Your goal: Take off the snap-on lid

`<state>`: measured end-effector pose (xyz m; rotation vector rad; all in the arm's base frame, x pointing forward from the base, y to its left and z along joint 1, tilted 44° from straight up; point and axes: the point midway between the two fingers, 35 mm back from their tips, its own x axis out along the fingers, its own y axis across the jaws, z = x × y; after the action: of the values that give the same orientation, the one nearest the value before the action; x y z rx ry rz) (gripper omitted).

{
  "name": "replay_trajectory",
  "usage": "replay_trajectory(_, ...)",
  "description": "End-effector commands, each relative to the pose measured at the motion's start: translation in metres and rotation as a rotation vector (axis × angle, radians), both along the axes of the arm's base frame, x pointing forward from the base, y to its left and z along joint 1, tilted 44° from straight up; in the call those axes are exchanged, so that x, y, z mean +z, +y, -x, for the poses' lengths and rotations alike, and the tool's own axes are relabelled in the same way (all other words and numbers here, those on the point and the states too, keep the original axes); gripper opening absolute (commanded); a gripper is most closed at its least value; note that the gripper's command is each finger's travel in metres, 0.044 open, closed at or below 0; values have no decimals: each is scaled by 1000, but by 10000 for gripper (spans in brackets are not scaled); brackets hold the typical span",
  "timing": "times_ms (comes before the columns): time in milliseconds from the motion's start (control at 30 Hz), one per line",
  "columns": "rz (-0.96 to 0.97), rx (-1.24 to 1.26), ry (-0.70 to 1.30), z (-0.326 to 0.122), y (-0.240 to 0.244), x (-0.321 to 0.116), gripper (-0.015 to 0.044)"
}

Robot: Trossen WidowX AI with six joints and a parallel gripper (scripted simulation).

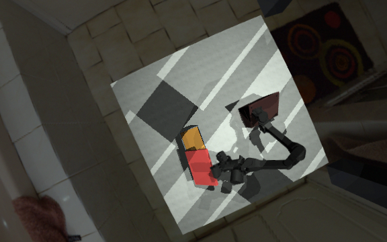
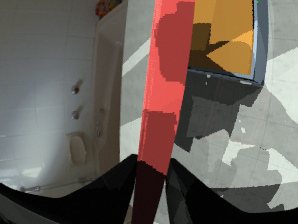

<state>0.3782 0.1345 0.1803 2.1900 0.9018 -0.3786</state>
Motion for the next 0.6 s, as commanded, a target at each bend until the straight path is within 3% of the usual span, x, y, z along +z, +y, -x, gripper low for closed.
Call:
replay_trajectory(0, -4, -15, -14, -1, 4, 12, 0)
replay_trajectory(567, -6, -15, -15, 3, 28, 36, 0)
